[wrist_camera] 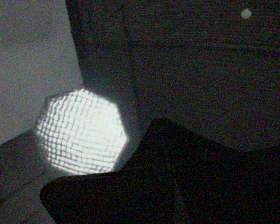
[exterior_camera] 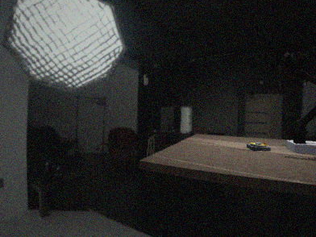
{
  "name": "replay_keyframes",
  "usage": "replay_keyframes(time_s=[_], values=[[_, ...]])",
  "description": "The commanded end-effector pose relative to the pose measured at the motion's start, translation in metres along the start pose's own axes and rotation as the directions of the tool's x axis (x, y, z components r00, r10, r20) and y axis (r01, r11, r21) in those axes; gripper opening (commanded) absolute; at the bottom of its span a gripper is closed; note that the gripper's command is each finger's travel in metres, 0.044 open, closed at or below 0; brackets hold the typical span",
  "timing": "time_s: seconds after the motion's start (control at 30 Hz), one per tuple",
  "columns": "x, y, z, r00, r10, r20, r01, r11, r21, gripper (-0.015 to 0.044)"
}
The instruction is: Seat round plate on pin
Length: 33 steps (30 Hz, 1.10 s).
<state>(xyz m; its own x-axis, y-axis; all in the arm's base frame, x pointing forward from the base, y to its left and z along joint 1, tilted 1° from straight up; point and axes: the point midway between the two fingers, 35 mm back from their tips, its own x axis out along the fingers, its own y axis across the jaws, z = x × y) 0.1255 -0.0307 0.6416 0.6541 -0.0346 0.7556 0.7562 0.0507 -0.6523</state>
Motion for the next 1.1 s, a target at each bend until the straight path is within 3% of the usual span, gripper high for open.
replay_keyframes(time_s=[0.0, 0.1, 0.2, 0.3, 0.43, 0.6, 0.7, 0.77, 0.9, 0.97, 1.07], values=[[0.007, 0.066, -0.039, 0.981, 0.173, -0.089, -0.144, 0.953, 0.268, 0.0], [0.005, 0.123, -0.058, 0.935, 0.329, -0.13, -0.235, 0.853, 0.467, 0.0], [0.003, 0.151, -0.06, 0.909, 0.392, -0.14, -0.258, 0.794, 0.55, 0.0], [-0.015, 0.226, -0.065, 0.792, 0.594, -0.143, -0.323, 0.605, 0.728, 0.0], [-0.038, 0.283, -0.061, 0.663, 0.739, -0.12, -0.338, 0.439, 0.832, 0.0], [-0.101, 0.375, -0.034, 0.35, 0.936, -0.041, -0.288, 0.149, 0.946, 0.0], [-0.135, 0.405, -0.02, 0.194, 0.981, -0.009, -0.245, 0.057, 0.968, 0.0], [-0.181, 0.432, -0.003, -0.002, 1.0, 0.021, -0.188, -0.021, 0.982, 0.0], [-0.261, 0.455, 0.022, -0.327, 0.944, 0.038, -0.103, -0.076, 0.992, 0.0], [-0.28, 0.457, 0.026, -0.402, 0.915, 0.034, -0.089, -0.076, 0.993, 0.0], [-0.357, 0.448, 0.039, -0.674, 0.738, -0.021, -0.073, -0.038, 0.997, 0.0]])
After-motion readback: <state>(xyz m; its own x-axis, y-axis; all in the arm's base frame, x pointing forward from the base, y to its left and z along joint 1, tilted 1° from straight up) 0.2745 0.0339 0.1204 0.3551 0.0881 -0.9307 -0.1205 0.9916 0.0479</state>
